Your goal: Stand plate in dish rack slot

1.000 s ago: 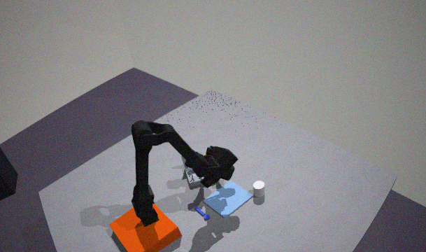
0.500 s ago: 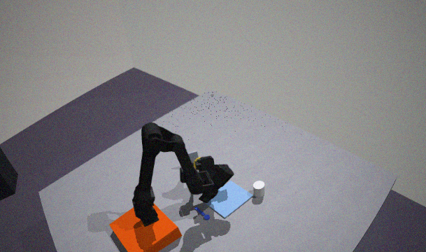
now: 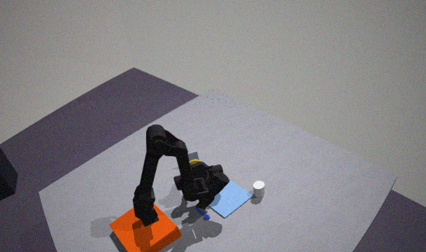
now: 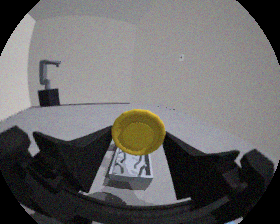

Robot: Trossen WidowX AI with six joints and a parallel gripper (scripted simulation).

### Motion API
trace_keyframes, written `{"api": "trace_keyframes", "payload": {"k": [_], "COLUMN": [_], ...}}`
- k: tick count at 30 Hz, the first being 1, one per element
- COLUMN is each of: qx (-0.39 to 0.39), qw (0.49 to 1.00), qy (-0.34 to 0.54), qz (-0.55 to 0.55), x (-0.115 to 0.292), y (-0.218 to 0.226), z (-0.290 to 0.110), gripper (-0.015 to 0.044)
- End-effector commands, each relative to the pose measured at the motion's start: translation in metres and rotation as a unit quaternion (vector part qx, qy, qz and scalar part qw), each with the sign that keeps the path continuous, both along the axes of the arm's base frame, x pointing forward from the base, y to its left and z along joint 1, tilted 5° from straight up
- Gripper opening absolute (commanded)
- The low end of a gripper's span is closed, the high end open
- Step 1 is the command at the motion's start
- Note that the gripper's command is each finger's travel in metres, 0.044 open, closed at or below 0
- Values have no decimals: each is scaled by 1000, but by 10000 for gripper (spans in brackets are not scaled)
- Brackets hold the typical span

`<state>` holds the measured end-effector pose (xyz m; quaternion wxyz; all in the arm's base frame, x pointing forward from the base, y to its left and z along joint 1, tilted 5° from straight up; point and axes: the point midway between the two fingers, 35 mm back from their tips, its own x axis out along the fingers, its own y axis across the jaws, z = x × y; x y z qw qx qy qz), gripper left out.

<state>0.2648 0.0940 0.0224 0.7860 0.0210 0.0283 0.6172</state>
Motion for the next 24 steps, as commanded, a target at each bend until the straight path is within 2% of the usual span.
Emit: {"api": "trace_keyframes", "payload": {"k": [1, 24], "qx": [2, -15], "qw": [1000, 1000], "qy": [-4, 1], "qz": [2, -5], "x": [-2, -2], "y": [0, 16], "z": [1, -24], "gripper": [0, 0]}}
